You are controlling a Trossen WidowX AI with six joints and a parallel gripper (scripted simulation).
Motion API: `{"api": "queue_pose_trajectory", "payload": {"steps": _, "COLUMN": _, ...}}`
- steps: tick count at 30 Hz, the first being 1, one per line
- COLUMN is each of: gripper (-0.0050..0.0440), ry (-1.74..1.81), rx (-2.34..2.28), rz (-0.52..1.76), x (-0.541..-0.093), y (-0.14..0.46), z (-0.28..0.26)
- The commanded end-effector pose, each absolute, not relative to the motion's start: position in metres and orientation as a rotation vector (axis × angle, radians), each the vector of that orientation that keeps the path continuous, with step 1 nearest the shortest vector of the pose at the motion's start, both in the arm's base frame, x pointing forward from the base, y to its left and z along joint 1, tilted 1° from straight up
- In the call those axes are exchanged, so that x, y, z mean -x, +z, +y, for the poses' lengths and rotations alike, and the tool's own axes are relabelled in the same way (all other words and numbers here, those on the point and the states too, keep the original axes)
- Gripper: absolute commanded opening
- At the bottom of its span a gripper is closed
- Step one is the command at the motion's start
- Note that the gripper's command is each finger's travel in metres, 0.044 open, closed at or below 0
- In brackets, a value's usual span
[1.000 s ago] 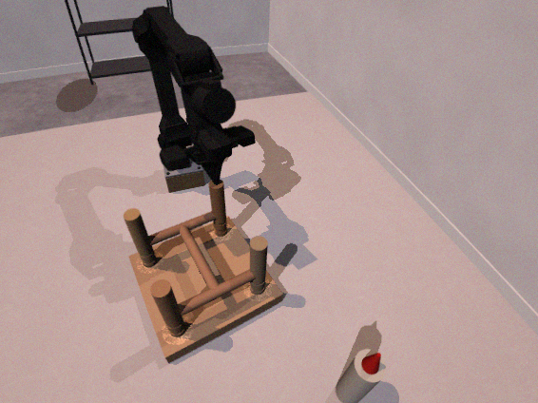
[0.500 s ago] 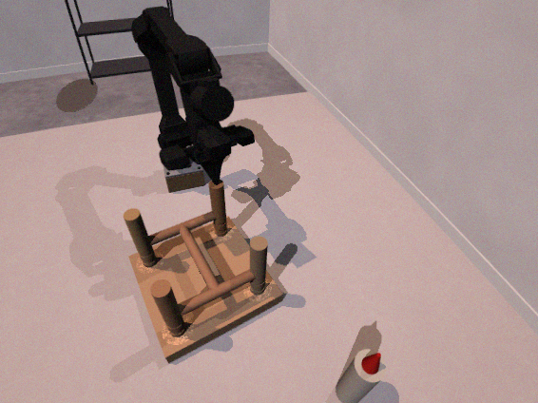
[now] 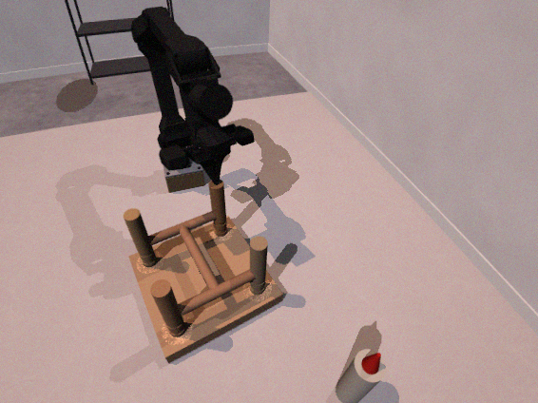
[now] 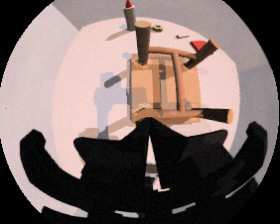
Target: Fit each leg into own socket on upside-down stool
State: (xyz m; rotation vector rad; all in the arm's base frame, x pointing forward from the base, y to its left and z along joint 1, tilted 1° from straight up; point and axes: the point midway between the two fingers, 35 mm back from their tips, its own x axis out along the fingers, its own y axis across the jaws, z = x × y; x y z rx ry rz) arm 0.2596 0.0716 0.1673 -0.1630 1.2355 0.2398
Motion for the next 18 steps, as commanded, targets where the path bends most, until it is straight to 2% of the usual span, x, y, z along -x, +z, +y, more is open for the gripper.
{"api": "queue_pose_trajectory", "payload": {"steps": 1, "gripper": 0.0, "ry": 0.239, "rx": 0.172, "rz": 1.291, "x": -0.2601, "y": 0.1448, "z": 0.0721}}
{"api": "queue_pose_trajectory", "payload": {"steps": 18, "gripper": 0.0, "ry": 0.239, "rx": 0.172, "rz": 1.291, "x": -0.2601, "y": 0.1428, "z": 0.0721}}
